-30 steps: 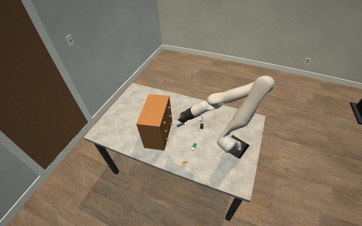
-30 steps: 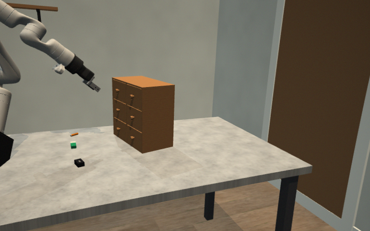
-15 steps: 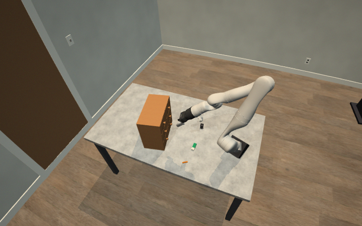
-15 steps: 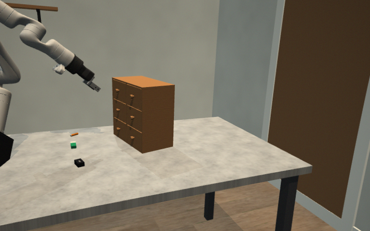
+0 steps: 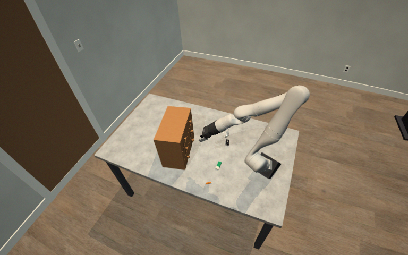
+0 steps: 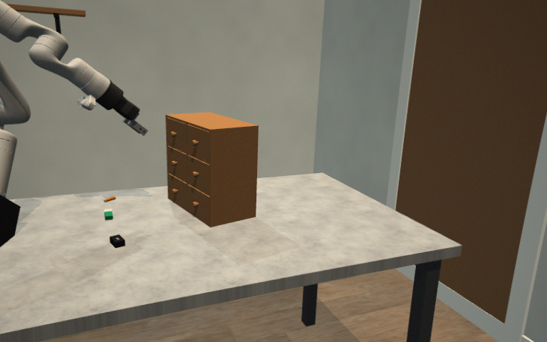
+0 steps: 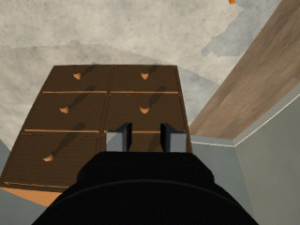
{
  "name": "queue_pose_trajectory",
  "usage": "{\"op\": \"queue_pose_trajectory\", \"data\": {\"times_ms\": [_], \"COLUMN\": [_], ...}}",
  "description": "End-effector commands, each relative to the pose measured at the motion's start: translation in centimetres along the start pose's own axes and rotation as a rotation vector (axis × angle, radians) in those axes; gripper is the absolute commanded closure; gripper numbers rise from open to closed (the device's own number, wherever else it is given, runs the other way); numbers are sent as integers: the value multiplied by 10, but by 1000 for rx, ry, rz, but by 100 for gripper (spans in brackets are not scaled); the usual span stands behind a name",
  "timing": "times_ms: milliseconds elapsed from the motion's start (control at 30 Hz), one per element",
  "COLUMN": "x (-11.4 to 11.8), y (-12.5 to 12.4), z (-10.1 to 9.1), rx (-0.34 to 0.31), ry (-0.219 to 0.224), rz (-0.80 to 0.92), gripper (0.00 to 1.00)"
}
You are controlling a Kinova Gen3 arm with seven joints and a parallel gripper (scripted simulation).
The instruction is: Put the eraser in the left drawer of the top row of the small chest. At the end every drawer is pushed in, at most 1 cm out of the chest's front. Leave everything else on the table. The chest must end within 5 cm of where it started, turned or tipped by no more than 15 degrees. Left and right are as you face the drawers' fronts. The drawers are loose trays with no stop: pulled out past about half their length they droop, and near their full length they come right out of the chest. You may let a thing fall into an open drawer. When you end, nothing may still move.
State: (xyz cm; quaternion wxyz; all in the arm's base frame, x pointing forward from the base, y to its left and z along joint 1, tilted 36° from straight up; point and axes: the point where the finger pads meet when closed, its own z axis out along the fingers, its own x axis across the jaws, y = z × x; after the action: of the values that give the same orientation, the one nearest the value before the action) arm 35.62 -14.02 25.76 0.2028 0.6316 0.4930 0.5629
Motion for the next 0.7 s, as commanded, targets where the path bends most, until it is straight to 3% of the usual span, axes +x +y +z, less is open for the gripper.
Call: {"op": "queue_pose_trajectory", "data": {"times_ms": [0,400,667], "x": [-1,-1,-6], "y": [1,3,12], "z": [1,4,21], "rx": [-3,-3,-7], "ry": [-2,-2,-16], "rz": [-13,-13,-14], "gripper": [33,33,33]}}
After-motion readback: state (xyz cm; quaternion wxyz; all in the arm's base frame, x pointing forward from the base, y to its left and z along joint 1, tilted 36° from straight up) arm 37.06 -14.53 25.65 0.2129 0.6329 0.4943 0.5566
